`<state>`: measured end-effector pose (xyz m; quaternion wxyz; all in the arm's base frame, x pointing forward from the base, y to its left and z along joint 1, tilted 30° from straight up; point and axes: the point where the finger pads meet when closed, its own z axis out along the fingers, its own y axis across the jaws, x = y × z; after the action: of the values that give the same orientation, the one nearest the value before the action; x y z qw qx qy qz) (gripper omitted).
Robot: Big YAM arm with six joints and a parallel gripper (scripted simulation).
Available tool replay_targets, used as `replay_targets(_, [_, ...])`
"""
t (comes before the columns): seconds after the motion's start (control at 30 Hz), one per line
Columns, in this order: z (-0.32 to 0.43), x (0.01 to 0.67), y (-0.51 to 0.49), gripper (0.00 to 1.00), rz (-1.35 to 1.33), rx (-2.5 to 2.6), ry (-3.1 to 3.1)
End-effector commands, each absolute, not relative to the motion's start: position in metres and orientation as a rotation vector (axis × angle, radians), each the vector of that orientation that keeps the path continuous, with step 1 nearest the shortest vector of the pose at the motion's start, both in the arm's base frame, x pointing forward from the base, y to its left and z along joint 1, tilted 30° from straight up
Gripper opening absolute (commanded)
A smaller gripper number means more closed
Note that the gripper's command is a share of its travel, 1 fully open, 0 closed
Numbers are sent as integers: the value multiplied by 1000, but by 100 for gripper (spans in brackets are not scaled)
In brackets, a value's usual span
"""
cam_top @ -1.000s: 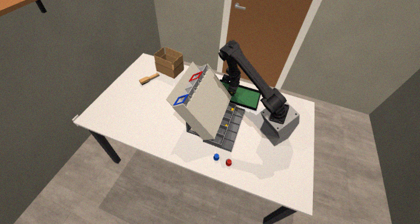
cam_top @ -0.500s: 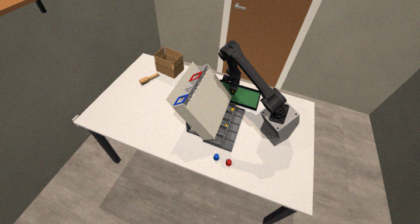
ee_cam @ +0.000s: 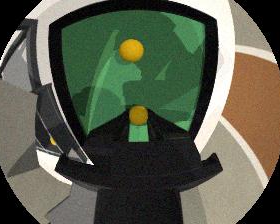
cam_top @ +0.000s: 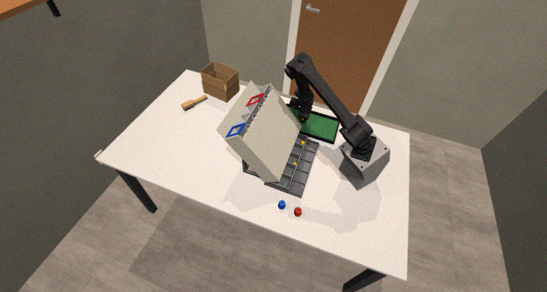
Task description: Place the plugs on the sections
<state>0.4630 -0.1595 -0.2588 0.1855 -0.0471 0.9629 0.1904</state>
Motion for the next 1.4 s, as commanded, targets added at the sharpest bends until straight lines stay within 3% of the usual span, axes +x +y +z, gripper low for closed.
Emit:
replay_targets(0.0, [-255, 467, -163, 0, 528, -130, 2703])
replay_targets(0.23, [-255, 467, -163, 0, 528, -130, 2703])
replay_targets(0.73, [-132, 429, -223, 0, 593, -188, 2754])
replay_targets(1.37, [-132, 430, -223, 0, 590, -195, 2755])
